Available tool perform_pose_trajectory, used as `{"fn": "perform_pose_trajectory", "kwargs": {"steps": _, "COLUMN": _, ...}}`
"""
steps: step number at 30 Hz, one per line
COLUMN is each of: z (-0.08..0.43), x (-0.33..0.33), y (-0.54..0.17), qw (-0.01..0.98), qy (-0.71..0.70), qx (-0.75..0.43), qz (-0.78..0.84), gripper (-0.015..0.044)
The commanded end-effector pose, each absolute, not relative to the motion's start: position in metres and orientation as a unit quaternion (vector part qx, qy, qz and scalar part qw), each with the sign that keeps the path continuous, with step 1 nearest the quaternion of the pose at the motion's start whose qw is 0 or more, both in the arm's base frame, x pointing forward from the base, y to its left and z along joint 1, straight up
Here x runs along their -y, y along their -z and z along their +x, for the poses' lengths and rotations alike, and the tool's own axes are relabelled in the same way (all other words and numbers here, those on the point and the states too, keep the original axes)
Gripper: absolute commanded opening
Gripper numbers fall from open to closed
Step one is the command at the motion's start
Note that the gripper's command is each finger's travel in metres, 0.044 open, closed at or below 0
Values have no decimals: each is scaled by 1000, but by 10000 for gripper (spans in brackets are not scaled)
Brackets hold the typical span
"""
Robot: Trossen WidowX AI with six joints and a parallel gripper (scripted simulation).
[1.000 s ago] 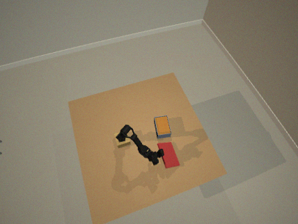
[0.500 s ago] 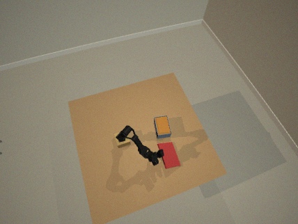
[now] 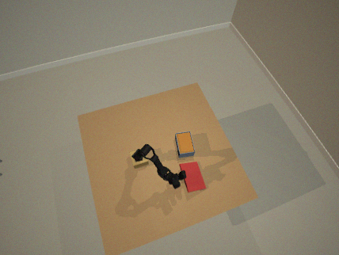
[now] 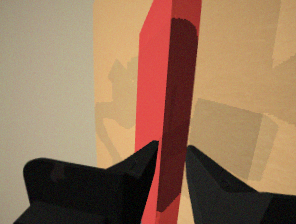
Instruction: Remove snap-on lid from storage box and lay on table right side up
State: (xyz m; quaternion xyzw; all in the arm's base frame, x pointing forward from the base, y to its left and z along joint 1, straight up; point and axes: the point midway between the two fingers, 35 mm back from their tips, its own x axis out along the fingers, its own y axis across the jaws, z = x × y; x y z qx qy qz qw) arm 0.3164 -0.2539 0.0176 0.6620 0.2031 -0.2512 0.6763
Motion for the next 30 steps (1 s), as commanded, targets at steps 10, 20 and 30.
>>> {"fn": "perform_pose_trajectory", "kwargs": {"steps": 10, "z": 317, "x": 254, "y": -11, "qw": 669, "qy": 257, "qx": -209, "qz": 665, "gripper": 53}}
{"fn": "perform_pose_trajectory", "kwargs": {"steps": 20, "z": 317, "x": 254, "y": -12, "qw": 667, "qy": 259, "qx": -211, "qz": 666, "gripper": 275}}
{"fn": "perform_pose_trajectory", "kwargs": {"steps": 30, "z": 298, "x": 252, "y": -11, "qw": 667, "qy": 260, "qx": -211, "qz": 666, "gripper": 440}}
